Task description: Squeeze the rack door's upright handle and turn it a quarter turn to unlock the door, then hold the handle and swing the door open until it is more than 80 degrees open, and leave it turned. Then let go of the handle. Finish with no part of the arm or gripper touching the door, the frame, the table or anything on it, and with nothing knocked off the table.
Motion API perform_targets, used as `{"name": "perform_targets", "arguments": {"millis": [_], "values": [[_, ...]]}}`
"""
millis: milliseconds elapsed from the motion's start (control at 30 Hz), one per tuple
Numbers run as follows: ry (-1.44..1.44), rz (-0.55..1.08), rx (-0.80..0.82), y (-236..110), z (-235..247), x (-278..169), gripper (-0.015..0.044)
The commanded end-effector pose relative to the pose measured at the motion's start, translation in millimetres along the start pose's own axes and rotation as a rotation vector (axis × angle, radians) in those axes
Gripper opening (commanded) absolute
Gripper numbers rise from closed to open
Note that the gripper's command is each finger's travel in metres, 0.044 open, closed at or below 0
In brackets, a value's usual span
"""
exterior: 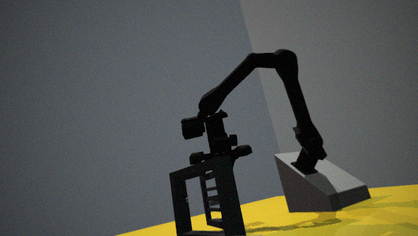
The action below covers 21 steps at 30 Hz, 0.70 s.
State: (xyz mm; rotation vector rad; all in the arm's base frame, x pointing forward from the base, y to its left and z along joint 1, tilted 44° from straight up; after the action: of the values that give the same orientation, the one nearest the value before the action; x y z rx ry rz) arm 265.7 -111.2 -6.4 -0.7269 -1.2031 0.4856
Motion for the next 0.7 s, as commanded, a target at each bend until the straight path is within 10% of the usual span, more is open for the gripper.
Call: {"name": "perform_targets", "arguments": {"millis": [0,667], "values": [[0.069,-0.005,-0.004,0.2,7.7,3.0,0.0015],[0.392,-0.006,0.0,0.5,51.7,26.4,0.0015]]}}
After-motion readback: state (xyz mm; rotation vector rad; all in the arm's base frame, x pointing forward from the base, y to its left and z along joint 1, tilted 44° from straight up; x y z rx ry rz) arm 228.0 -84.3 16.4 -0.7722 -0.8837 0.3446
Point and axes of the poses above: the point midway between the two fingers, 35 mm back from their tips, its own y axis out along the fingers, its own z axis across the jaws, x = y × z, the point moved 3 cm from there along -y, back along the fingers, and after that the axes turned 5 degrees about -y, right-handed, at the moved point
